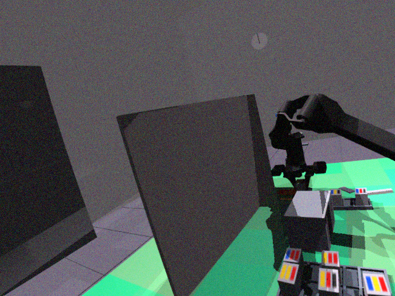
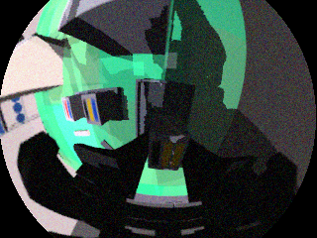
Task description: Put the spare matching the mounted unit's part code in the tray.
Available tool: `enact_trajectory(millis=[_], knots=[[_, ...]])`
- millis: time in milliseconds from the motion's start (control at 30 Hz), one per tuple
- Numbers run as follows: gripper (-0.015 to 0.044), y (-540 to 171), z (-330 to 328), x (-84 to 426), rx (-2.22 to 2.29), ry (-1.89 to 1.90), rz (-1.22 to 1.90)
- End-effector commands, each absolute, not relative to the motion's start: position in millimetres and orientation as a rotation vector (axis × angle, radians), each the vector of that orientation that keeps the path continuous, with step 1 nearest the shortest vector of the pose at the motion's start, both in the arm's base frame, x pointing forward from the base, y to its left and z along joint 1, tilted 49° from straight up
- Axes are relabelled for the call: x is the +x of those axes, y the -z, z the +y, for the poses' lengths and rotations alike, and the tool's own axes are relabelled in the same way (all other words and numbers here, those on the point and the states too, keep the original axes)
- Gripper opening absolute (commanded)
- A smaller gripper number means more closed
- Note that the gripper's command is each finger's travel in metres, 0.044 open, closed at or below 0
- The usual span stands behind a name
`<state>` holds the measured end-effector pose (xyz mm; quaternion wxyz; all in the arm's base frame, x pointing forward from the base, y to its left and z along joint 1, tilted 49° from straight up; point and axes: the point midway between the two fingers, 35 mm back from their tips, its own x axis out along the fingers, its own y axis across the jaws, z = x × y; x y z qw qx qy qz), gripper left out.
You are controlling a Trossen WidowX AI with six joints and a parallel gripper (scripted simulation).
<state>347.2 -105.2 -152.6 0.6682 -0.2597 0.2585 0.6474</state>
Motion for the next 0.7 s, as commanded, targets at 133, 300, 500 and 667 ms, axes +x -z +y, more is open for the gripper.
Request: enact_trajectory(millis=[133, 300, 500, 667], knots=[[0.0, 158, -97, 345, -0.572, -1.462, 0.584], [0.0, 161, -93, 344, -0.572, -1.463, 0.583], [0.0, 164, -89, 343, -0.571, -1.463, 0.582], [0.0, 167, -85, 343, -0.571, -1.463, 0.582]])
